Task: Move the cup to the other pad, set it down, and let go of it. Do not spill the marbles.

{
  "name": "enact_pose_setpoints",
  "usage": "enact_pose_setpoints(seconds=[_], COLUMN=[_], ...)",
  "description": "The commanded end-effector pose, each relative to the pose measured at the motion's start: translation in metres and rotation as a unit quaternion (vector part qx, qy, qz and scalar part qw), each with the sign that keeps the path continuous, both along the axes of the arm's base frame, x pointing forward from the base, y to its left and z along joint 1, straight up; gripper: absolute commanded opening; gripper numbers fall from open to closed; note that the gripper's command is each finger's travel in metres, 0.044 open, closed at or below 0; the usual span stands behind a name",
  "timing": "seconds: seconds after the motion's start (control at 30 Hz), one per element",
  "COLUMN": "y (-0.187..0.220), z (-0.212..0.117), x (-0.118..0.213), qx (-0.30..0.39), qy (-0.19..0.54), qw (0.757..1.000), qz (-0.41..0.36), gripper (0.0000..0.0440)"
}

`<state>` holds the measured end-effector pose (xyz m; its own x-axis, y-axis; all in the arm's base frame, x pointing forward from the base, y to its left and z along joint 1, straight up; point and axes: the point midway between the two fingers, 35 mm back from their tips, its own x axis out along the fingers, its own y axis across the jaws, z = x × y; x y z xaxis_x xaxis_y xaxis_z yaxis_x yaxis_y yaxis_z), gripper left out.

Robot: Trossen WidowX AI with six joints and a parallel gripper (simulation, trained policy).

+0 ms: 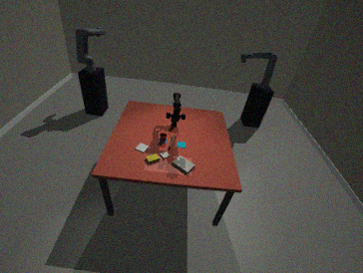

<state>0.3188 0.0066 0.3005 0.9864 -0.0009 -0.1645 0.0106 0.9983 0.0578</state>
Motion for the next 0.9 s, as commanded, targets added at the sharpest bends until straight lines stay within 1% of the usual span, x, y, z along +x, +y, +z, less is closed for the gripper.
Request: enact_pose_setpoints(seconds=[0.0,0.13,0.43,0.63,0.87], y=[0.007,0.012,0.021,0.025,0.029], z=[-0.004,-0.008,-0.019,-0.026,-0.035], x=[0.002,0.003,0.004,0.004,0.003], qx=[0.012,0.021,0.037,0.043,0.045], qy=[0.029,0.06,0.132,0.181,0.237], qw=[0.999,0.998,0.99,0.982,0.97], qz=[0.009,0.015,0.021,0.021,0.019], gripper=[0.008,0.0091,0.0084,0.0084,0.0094])
